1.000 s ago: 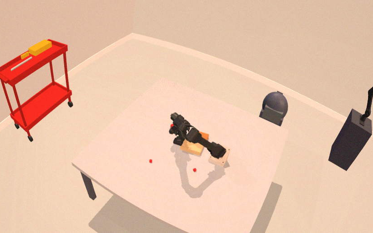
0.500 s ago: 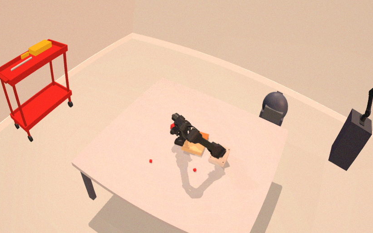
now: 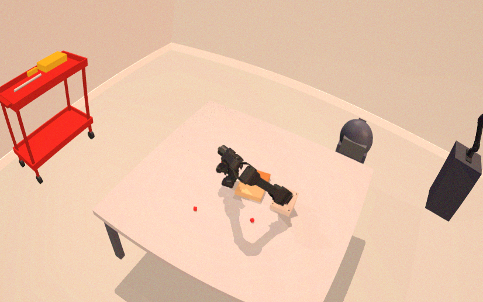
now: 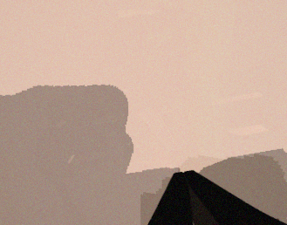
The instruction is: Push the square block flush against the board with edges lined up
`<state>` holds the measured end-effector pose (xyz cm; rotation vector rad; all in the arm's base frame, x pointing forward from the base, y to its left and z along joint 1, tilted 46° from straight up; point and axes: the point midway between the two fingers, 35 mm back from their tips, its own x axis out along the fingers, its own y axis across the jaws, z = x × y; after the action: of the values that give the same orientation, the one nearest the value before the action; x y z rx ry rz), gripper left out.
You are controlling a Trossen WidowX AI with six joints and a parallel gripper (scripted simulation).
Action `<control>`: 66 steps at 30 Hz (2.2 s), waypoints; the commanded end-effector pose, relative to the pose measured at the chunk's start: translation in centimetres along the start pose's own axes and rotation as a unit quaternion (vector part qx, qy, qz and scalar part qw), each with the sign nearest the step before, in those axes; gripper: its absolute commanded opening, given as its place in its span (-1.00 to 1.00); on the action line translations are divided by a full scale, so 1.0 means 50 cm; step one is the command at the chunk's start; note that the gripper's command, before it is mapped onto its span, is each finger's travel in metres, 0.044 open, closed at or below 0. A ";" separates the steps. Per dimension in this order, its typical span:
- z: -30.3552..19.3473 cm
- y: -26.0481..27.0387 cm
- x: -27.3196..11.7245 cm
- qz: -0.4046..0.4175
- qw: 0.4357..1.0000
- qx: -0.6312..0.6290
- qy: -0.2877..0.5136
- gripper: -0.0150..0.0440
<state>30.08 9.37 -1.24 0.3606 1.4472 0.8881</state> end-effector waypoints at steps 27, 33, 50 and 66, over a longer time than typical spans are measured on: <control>0.016 0.006 -0.107 0.002 0.999 -0.048 -0.001 -0.49; -0.021 0.031 -0.115 0.001 0.989 -0.148 0.001 -0.49; -0.131 0.097 -0.126 0.003 0.904 -0.427 0.002 -0.49; -0.240 0.147 -0.112 0.005 0.754 -0.656 0.002 -0.49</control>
<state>18.33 6.57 6.05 -0.6198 0.6042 1.6299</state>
